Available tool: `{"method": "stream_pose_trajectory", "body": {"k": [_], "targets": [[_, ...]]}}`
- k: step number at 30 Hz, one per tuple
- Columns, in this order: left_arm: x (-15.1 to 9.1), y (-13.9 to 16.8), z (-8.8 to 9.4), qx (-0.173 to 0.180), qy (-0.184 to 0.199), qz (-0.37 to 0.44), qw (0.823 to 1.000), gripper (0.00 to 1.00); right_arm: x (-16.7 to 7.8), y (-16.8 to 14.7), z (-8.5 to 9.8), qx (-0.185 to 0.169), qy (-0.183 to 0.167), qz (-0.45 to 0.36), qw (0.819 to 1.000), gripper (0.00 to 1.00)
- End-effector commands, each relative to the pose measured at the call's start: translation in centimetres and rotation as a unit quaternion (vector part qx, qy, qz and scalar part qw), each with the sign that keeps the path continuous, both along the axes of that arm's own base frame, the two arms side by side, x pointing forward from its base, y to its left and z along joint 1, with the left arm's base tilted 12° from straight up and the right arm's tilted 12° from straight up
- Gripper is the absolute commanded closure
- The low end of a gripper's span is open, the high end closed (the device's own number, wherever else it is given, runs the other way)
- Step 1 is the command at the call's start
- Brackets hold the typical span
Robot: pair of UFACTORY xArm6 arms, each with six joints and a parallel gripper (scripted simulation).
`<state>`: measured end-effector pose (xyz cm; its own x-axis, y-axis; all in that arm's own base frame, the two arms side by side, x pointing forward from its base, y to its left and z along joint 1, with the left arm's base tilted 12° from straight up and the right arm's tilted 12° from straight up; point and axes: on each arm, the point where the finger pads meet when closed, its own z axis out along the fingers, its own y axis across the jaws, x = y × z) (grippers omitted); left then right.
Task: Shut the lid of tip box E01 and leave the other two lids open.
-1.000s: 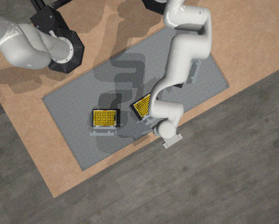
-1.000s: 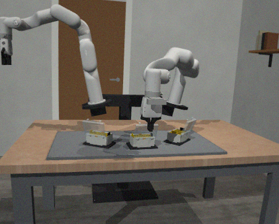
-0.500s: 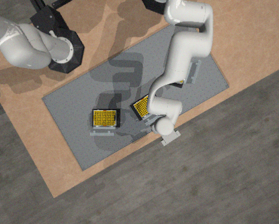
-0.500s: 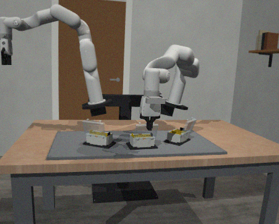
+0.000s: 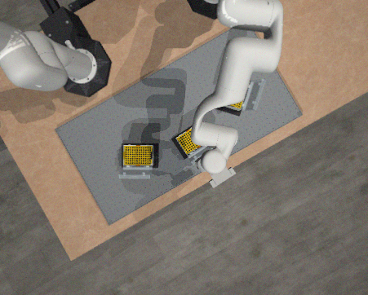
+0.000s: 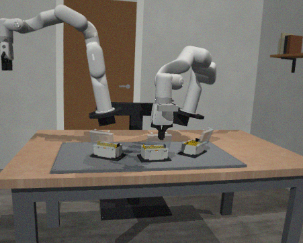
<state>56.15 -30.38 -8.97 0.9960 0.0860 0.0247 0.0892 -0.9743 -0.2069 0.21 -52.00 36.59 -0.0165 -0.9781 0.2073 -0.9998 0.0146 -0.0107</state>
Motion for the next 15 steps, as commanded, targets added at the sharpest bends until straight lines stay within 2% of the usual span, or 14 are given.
{"method": "stream_pose_trajectory", "body": {"k": [1, 15], "targets": [[-0.3, -0.2, 0.3, -0.002, -0.003, 0.000, 1.000, 1.00, 0.0, 0.0, 0.2, -0.003, 0.000, 0.000, 1.000, 0.00], [-1.9, -0.4, 0.5, -0.002, -0.003, 0.000, 1.000, 1.00, 0.0, 0.0, 0.2, -0.003, 0.000, 0.000, 1.000, 0.00]]}}
